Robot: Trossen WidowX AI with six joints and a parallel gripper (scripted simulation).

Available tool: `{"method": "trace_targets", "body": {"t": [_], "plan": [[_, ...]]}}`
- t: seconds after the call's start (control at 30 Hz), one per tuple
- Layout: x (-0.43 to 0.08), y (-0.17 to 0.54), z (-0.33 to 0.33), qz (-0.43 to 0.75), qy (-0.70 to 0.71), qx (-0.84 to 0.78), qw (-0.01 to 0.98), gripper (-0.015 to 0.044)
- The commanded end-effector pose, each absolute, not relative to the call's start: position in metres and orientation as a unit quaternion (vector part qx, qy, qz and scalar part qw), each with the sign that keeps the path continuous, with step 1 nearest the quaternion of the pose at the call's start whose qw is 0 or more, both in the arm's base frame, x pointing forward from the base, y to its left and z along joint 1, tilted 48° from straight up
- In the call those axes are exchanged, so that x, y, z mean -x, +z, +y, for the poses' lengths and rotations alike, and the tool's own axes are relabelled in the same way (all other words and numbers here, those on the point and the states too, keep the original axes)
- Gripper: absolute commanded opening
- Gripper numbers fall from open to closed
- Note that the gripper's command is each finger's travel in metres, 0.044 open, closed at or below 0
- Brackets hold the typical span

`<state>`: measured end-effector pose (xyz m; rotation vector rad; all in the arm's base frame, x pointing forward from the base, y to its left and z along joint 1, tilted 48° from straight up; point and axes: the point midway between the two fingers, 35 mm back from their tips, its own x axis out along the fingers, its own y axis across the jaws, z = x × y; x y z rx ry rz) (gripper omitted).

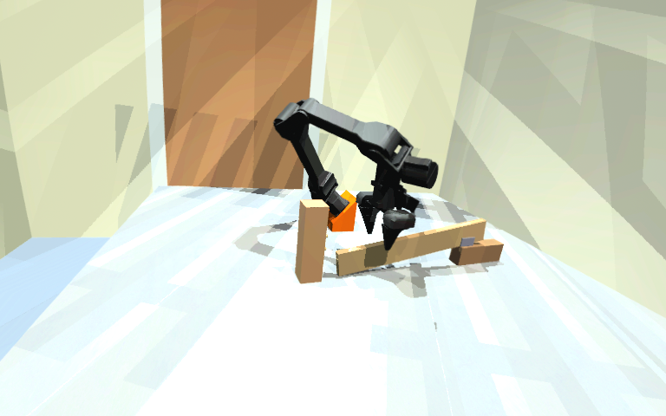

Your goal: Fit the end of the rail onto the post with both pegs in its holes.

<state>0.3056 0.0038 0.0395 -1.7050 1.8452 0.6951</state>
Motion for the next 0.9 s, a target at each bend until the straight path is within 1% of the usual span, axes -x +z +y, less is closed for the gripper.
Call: {"method": "trace_targets", "body": {"t": [0.0,0.87], "plan": [[-0.305,0.035,-0.001,0.682,0.258,0.633,0.26,0.044],[-0.301,0.009,-0.032,0.682,0.257,0.634,0.259,0.044]]}}
